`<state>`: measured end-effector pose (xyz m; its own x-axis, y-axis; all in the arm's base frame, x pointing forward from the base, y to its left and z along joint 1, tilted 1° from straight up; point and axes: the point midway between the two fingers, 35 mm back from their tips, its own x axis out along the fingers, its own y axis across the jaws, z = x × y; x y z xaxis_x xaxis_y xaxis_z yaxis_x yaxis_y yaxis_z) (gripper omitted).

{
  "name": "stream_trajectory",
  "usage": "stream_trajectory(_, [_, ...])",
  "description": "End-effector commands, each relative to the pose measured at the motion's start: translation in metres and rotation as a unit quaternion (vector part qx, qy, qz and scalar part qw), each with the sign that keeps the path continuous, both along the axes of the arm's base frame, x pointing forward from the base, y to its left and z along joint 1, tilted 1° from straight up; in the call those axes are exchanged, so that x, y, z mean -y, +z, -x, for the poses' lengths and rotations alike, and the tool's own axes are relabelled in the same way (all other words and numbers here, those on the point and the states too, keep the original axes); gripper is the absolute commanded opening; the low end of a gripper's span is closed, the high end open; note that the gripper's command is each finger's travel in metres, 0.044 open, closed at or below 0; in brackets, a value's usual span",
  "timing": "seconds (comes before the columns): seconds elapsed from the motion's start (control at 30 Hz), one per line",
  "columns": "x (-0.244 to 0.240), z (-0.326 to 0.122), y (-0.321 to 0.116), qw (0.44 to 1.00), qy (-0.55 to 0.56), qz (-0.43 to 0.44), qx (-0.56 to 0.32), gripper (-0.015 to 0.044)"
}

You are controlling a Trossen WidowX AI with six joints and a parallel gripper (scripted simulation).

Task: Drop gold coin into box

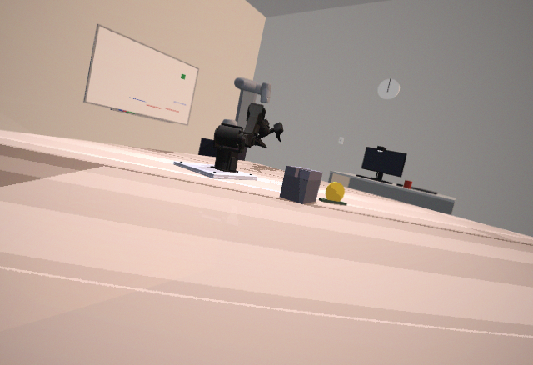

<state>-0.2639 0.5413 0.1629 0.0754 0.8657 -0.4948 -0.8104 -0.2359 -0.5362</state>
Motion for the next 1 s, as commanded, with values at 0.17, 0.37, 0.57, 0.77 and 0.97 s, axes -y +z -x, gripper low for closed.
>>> stream_trajectory(0.17, [0.007,0.021,0.043,0.998,0.039,-0.050,-0.005,0.0242])
stream_trajectory(0.37, [0.035,0.054,0.127,0.983,0.111,-0.143,-0.021,0.0161])
stream_trajectory(0.57, [0.066,0.071,0.199,0.960,0.161,-0.226,-0.027,0.0161])
stream_trajectory(0.77, [0.108,0.075,0.281,0.925,0.194,-0.327,-0.026,0.0161])
stream_trajectory(0.97, [0.162,0.063,0.364,0.876,0.208,-0.434,-0.024,0.0161])
